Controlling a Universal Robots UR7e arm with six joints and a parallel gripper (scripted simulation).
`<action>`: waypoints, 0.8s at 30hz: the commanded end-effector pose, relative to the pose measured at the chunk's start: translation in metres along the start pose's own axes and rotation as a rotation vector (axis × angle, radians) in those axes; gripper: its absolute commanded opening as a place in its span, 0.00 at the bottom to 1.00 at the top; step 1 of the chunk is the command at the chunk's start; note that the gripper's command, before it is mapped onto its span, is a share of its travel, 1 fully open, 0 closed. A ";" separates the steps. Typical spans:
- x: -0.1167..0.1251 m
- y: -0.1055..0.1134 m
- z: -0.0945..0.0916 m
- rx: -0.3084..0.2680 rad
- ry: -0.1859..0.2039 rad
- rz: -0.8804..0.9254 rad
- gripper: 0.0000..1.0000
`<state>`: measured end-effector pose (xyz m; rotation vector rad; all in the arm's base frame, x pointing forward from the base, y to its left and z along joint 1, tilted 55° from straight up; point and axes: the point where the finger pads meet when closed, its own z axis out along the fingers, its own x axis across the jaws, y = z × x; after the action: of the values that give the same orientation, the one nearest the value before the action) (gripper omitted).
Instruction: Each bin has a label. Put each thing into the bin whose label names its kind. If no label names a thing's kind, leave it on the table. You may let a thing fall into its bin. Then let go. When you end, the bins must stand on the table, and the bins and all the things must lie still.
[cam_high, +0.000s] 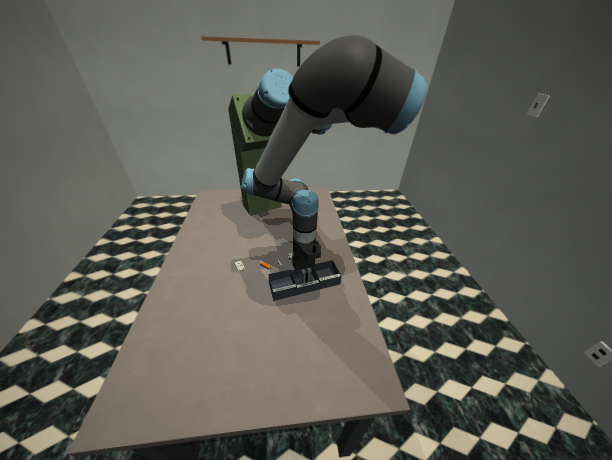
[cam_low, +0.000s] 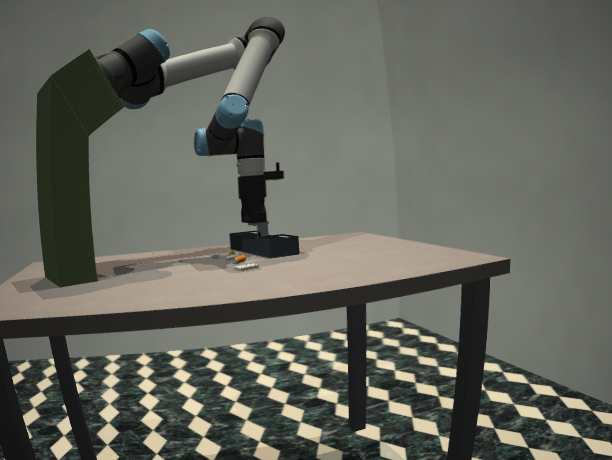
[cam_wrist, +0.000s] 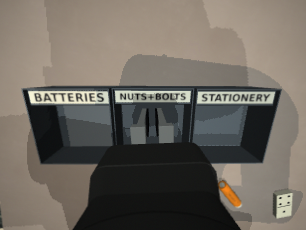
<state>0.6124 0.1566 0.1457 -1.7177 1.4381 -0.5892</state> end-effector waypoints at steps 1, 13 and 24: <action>0.000 0.000 0.000 0.001 0.000 0.000 0.31; 0.000 0.000 -0.014 0.001 0.000 0.000 0.31; 0.000 0.000 -0.026 0.001 0.000 0.000 0.31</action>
<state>0.5970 0.1510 0.1570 -1.7174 1.4381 -0.5894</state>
